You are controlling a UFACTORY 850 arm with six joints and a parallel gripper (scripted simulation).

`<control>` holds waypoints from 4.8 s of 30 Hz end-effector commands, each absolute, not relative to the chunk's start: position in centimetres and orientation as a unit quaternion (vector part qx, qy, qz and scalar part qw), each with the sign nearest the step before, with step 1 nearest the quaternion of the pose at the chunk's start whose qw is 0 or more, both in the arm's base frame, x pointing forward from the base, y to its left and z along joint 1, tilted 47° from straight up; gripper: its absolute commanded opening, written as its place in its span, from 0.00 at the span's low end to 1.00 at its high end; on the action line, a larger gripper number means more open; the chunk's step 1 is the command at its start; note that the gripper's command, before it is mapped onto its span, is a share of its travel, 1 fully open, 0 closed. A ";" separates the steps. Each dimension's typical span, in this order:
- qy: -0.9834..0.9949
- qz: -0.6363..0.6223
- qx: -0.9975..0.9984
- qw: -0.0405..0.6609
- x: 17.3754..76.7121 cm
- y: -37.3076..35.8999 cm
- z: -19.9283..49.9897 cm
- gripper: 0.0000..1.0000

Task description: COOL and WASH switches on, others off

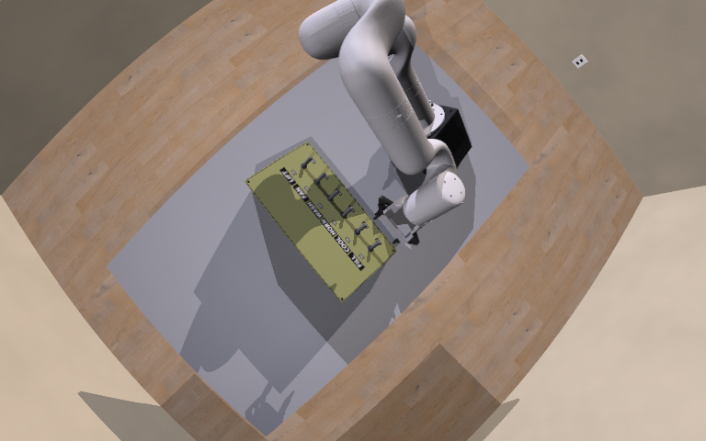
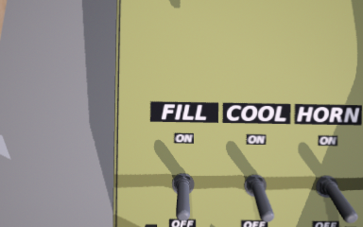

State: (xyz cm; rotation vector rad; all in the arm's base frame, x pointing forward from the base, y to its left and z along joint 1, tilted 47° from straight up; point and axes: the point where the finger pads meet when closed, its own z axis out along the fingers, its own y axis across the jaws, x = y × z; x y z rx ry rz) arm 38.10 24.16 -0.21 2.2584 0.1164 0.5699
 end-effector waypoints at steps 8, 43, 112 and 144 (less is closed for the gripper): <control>0.046 0.225 0.890 0.393 39.1 22.8 -1.4 1.00; 0.046 0.225 0.890 0.393 41.2 19.5 -4.2 1.00; 0.046 0.225 0.890 0.393 40.5 14.6 1.0 1.00; 0.046 0.225 0.890 0.393 40.5 14.6 1.0 1.00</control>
